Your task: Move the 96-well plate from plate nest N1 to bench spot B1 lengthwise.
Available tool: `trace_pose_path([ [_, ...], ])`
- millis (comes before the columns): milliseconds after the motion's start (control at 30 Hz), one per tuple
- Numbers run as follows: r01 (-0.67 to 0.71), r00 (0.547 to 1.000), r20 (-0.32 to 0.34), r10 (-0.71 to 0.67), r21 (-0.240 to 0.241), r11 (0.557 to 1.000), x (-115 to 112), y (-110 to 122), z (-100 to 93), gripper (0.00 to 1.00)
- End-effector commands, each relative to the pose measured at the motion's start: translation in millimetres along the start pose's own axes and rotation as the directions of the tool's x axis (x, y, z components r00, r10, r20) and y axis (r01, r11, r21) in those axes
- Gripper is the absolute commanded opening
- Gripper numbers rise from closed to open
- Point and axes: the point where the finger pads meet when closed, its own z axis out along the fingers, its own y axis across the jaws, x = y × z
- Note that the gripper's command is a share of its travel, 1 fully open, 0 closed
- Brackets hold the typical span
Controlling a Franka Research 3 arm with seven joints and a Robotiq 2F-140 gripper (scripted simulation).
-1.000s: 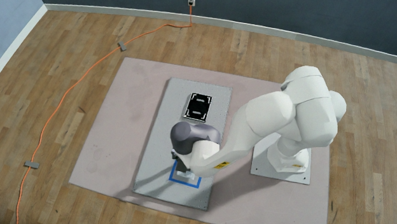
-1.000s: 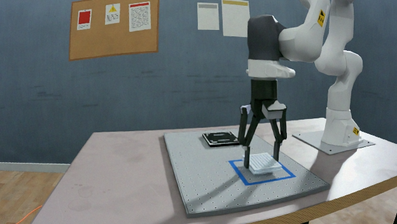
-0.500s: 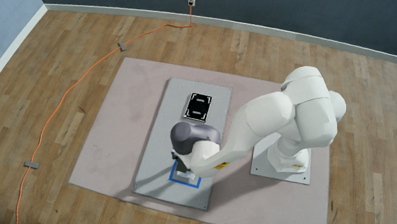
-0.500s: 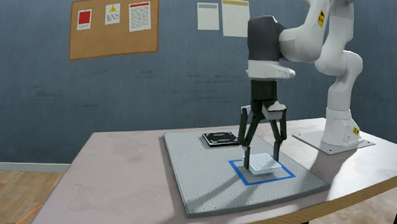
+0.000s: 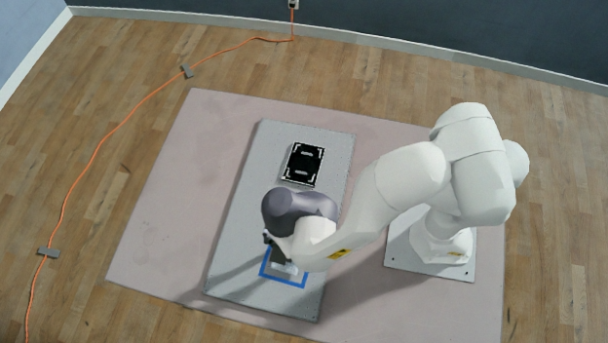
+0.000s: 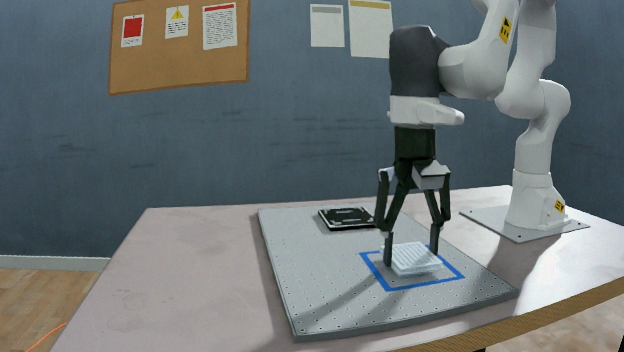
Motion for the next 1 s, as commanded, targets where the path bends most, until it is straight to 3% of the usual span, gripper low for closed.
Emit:
trace_pose_path([
  [0, 0.003, 1.0, -0.001, -0.003, -0.002, 1.0, -0.1, 0.7, 1.0, 0.6],
  [967, 0.003, 1.0, -0.001, -0.003, -0.002, 1.0, -0.1, 0.8, 5.1, 0.6],
])
